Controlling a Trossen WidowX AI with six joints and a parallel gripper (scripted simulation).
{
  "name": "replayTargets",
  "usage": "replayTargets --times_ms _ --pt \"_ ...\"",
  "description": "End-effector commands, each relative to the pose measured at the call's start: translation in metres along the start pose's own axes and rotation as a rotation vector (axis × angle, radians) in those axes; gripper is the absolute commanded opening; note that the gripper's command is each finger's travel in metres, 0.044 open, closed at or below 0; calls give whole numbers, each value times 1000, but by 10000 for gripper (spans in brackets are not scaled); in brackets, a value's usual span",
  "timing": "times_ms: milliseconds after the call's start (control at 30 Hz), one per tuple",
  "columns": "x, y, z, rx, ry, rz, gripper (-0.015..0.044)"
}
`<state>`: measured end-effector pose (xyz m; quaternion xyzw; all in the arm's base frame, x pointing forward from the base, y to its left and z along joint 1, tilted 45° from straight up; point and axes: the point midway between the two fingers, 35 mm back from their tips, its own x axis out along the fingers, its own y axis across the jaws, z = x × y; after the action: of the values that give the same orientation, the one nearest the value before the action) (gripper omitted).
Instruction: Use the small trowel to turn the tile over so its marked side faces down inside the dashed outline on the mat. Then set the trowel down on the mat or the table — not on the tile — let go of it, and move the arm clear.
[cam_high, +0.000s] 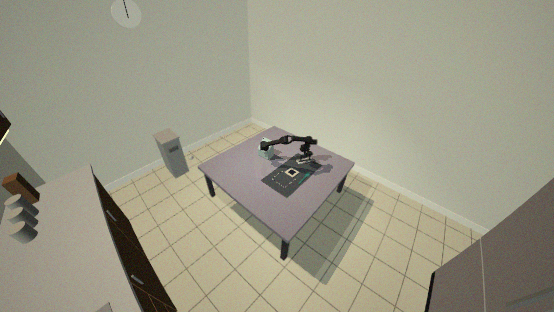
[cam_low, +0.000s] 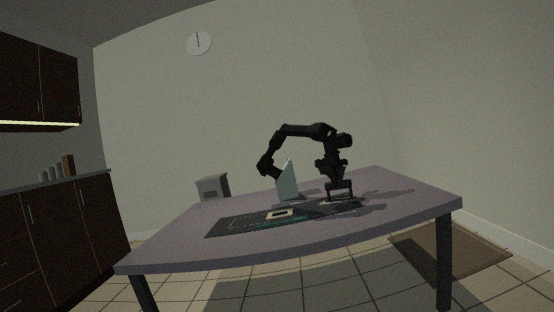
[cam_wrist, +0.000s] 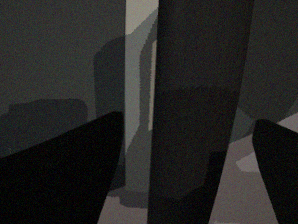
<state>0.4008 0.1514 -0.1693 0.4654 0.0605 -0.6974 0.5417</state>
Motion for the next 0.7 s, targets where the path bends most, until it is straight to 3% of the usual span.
replayTargets --times_ms 0,33,200,667 --pt "5 0 -1 17 -1 2 270" --pt "5 0 -1 18 -1 2 270" --pt "5 0 -1 18 -1 2 139" --pt "5 0 -1 18 -1 2 130"
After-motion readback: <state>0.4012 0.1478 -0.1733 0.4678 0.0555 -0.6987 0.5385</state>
